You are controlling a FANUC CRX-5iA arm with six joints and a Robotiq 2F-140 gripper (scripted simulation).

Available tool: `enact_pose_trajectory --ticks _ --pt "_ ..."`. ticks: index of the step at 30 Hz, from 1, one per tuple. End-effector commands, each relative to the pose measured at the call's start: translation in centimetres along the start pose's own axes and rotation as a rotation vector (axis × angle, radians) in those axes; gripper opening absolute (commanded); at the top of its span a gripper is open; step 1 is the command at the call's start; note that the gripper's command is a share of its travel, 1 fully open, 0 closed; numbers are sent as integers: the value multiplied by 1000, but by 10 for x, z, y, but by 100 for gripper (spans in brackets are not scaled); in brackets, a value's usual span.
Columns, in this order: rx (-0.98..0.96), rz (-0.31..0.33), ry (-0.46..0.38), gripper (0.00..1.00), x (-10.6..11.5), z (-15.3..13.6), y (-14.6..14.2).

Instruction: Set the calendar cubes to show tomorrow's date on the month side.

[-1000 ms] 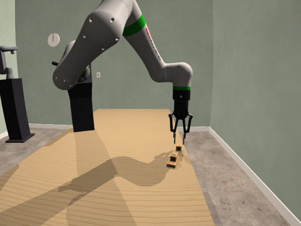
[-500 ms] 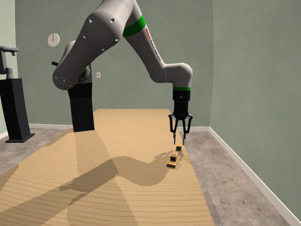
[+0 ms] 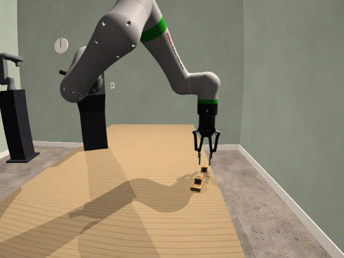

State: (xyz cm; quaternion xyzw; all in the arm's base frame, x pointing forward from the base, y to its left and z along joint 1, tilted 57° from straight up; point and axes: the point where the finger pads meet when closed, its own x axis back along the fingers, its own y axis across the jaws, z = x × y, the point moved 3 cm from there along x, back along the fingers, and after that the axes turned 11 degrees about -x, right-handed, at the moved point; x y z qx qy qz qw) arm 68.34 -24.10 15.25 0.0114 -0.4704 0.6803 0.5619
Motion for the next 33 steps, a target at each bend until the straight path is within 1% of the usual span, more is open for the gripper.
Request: enact_pose_trajectory --ticks 1,20,25,27,33 --pt "0 0 0 35 0 0 0" --pt "0 0 0 35 2 0 0" --pt "0 0 0 35 12 0 0" --pt "0 0 0 35 12 0 0" --pt "0 0 0 35 31 0 0"
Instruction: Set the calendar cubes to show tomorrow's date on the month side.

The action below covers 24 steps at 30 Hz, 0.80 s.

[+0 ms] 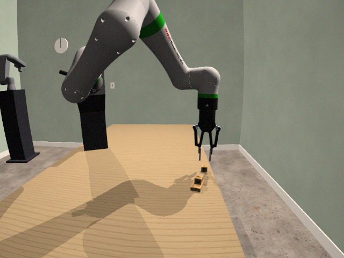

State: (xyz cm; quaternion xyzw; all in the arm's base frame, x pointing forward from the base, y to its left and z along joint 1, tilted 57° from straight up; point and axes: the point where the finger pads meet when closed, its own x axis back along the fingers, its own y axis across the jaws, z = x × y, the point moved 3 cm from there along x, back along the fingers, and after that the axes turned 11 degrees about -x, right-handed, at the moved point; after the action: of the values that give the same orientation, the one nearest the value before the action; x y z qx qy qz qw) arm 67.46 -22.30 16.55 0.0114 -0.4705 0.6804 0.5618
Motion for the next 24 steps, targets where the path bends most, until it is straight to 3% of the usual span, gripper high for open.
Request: enact_pose_trajectory --ticks 1,14,21,24 --pt "0 0 0 35 9 0 0" --pt "0 1 15 35 17 -1 0" --pt "1 35 211 35 15 -9 2" --pt "0 50 257 35 16 -13 2"
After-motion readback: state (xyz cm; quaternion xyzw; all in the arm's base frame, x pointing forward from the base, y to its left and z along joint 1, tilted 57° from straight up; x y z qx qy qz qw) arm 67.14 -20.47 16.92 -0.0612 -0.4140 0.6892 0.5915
